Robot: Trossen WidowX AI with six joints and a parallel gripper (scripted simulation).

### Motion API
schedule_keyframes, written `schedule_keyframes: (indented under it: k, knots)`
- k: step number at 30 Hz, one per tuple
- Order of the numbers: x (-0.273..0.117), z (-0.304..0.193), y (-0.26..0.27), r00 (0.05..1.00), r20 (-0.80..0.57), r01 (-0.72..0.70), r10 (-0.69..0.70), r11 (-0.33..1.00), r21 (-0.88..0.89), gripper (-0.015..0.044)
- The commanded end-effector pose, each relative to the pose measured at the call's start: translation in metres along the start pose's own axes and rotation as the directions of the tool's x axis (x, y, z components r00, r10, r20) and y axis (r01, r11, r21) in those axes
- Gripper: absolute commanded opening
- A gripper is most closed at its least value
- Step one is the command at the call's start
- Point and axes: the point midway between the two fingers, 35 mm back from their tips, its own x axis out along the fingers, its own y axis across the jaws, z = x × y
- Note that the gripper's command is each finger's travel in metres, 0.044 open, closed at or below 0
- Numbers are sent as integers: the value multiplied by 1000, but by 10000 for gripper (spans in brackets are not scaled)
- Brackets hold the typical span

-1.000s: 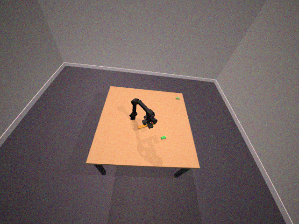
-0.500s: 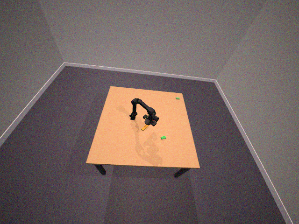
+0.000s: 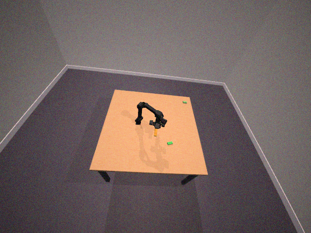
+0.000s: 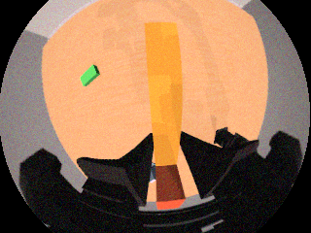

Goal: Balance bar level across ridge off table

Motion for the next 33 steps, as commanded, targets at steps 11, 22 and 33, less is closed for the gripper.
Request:
schedule_keyframes:
  k: [11,22,33]
  knots:
    - [-2,-23,13,1000,3,-2,4,857,-516,0]
    - [-2,-42,24,1000,1,-2,4,557,-830,0]
    - [-3,-63,34,1000,-1,-2,5,153,-988,0]
